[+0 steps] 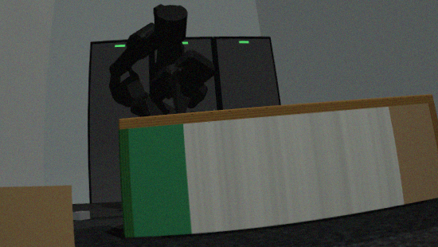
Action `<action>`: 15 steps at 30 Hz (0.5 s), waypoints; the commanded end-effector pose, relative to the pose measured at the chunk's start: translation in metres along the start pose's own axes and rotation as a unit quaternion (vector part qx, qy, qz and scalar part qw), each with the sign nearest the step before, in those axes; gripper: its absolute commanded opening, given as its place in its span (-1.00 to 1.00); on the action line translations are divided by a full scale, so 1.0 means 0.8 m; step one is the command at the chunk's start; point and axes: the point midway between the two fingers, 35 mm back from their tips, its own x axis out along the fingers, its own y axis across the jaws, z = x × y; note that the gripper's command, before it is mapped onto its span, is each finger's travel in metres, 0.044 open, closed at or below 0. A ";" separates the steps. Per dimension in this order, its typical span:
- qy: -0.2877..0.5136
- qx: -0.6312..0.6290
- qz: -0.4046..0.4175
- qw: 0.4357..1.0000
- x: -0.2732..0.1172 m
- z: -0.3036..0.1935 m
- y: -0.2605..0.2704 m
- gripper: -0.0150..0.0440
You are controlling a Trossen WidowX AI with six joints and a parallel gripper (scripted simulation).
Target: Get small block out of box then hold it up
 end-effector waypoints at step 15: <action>-0.010 0.777 0.007 0.629 0.032 0.016 0.012 0.47</action>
